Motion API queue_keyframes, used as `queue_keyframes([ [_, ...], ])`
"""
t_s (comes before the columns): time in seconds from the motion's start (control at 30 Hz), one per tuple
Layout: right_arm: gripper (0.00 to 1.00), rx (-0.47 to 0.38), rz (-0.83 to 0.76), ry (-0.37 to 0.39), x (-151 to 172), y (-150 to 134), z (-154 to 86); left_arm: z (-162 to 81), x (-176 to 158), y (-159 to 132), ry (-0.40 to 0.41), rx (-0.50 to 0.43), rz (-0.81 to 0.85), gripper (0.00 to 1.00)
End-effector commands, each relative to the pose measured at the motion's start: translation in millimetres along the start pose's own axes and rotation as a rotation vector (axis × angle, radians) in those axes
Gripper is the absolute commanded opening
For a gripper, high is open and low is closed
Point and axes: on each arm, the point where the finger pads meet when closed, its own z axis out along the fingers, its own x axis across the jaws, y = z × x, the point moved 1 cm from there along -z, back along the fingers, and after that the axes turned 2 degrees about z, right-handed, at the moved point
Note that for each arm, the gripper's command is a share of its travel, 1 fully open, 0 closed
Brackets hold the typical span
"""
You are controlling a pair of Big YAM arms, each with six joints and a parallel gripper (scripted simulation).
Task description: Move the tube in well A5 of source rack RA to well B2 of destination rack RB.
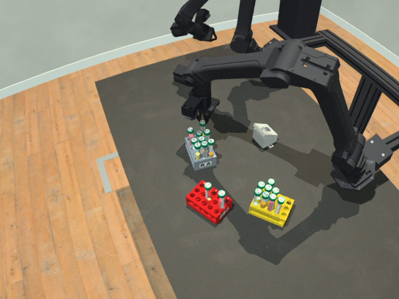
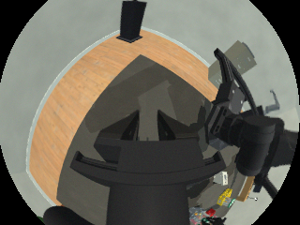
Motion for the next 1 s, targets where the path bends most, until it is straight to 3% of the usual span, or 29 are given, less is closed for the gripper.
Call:
queue_keyframes([
  [0.0, 0.30, 0.003, 0.010, 0.015, 7.0, 1.7, -5.4, -3.7, -17.0, 10.7, -0.032, 0.003, -0.025, 0.30],
  [0.37, 0.30, 0.003, 0.010, 0.015, 7.0, 1.7, -5.4, 13.3, -0.1, 5.2, 0.003, 0.001, -0.008, 0.30],
  [0.97, 0.30, 0.003, 0.010, 0.015, 7.0, 1.7, -5.4, 4.3, 0.6, 6.3, -0.012, 0.003, -0.014, 0.30],
])
